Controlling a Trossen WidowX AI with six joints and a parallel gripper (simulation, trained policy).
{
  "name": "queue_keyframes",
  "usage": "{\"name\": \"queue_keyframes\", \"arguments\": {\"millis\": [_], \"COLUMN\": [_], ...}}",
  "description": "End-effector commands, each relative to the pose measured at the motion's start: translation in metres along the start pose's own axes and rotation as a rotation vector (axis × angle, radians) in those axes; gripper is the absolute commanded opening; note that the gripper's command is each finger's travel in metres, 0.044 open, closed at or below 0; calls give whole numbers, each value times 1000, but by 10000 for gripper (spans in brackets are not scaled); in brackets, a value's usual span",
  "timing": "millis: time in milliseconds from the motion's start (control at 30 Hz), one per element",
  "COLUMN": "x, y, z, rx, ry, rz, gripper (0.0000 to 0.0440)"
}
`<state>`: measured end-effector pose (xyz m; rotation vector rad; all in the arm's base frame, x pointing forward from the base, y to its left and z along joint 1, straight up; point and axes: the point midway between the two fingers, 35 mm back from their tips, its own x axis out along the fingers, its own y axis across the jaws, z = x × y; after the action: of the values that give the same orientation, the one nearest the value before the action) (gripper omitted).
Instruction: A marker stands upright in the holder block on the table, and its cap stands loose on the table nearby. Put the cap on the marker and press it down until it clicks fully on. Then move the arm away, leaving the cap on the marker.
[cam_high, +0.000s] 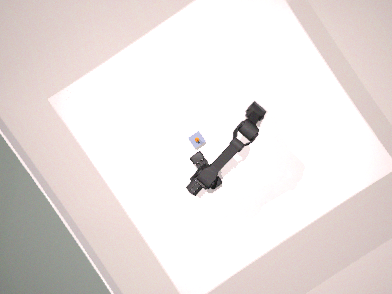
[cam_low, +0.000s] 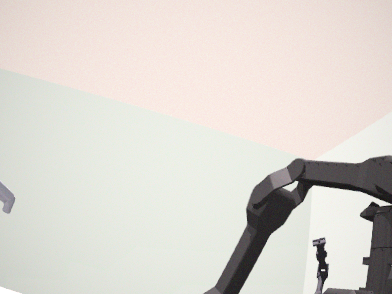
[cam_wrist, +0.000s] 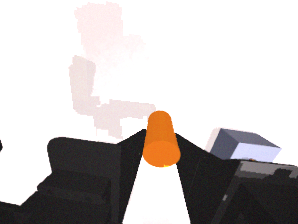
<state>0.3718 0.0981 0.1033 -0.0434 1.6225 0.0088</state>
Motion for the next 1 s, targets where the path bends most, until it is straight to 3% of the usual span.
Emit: {"name": "queue_keyframes", "arguments": {"millis": [0, 500, 967], "x": [-16, -57, -75], "y": [-8, -62, -121], "z": [1, -13, -39], "rx": [4, 59, 139], "ry": [-24, -28, 2], "rz": [1, 17, 22], "gripper": [46, 32, 6]}}
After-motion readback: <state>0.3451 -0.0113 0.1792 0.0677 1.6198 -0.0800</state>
